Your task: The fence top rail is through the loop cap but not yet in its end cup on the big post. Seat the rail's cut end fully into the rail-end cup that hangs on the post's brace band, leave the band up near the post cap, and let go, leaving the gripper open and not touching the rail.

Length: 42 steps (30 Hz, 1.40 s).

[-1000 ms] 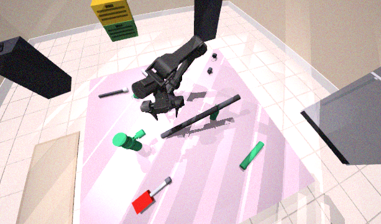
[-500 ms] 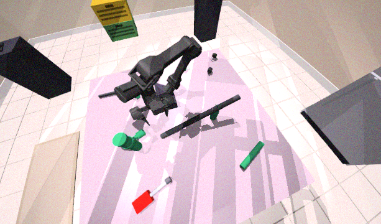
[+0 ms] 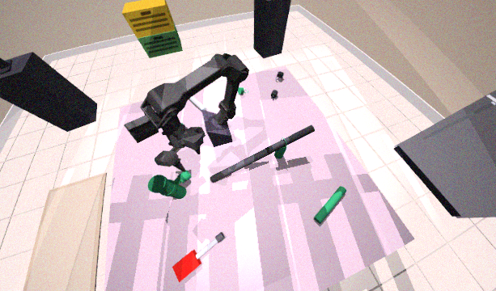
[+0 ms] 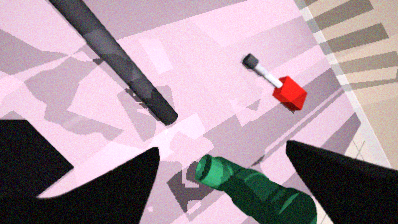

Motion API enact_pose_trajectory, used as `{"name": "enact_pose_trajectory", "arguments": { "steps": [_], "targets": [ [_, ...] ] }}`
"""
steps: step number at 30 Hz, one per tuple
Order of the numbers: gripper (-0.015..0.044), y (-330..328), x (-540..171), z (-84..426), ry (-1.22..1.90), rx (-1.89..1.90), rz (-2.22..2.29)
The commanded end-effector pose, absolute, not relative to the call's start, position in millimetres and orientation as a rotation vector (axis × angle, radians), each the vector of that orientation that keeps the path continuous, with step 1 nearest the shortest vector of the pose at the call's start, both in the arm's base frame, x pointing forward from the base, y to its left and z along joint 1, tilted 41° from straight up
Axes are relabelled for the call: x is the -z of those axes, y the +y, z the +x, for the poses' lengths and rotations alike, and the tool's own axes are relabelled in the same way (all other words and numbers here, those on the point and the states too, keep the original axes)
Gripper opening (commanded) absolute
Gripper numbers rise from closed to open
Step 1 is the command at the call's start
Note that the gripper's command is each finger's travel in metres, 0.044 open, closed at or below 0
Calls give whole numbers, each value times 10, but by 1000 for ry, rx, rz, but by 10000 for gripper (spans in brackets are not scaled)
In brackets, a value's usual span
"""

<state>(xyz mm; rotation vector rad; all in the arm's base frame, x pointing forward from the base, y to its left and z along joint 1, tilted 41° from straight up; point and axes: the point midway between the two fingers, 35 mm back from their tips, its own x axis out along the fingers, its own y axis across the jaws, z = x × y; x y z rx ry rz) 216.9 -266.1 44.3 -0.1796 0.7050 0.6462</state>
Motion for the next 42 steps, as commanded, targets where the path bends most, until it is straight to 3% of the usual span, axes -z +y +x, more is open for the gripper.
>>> {"name": "enact_pose_trajectory", "arguments": {
  "steps": [1,8,25,33,42],
  "targets": [
    [440,-2993,78,1924,386,-853,-730],
    [440,-3040,190,1867,255,-909,-971],
    [440,-3040,190,1867,255,-909,-971],
    [440,-2671,664,1957,249,-936,-950],
    [440,-2636,704,1985,249,-937,-950]
  ]
}}
